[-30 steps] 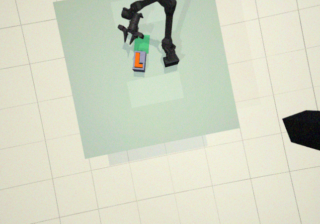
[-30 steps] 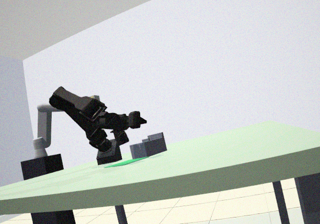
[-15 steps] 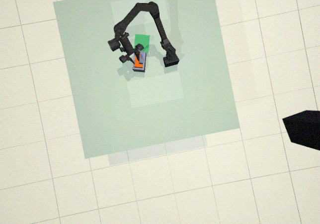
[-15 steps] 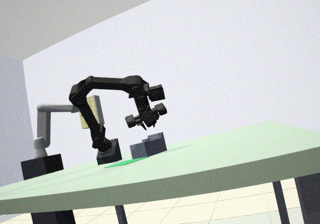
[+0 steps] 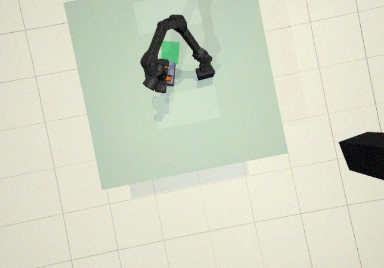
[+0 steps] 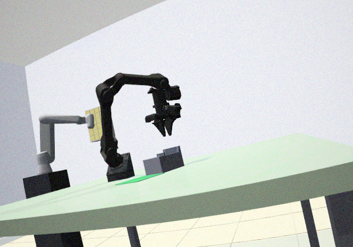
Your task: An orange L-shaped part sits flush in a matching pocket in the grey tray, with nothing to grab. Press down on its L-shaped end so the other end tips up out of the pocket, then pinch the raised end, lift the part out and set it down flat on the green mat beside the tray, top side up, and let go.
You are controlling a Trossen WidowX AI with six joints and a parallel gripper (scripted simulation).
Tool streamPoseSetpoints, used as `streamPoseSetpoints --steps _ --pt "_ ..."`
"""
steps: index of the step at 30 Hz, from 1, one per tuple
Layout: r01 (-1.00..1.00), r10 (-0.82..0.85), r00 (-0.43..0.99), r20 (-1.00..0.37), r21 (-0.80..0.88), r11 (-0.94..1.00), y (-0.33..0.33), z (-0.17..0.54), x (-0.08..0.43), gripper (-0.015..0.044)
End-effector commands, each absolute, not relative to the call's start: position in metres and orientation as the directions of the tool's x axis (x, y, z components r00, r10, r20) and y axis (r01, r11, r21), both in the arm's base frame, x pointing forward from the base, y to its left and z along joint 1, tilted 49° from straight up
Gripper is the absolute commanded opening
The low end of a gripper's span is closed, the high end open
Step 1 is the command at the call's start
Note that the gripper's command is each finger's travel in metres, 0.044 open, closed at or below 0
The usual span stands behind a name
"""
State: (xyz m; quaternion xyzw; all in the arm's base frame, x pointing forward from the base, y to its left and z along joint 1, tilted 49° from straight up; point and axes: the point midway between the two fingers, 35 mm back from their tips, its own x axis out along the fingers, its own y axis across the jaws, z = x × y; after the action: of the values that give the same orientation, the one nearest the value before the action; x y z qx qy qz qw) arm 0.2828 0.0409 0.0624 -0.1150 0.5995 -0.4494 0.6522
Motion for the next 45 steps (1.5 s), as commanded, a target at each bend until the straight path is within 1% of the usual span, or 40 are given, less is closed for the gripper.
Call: streamPoseSetpoints --steps 1,5,11,45 --pt "0.433 -0.74 -0.104 -0.664 -0.701 0.567 0.042 0.065 0.287 0.018" --pt "0.433 -0.74 -0.104 -0.665 -0.7 0.569 0.032 0.055 0.287 0.018" --pt "0.433 -0.742 -0.103 -0.663 -0.701 0.566 -0.012 0.017 0.279 0.018" --pt "0.433 -0.743 -0.103 -0.661 -0.702 0.565 -0.04 -0.008 0.275 0.018"
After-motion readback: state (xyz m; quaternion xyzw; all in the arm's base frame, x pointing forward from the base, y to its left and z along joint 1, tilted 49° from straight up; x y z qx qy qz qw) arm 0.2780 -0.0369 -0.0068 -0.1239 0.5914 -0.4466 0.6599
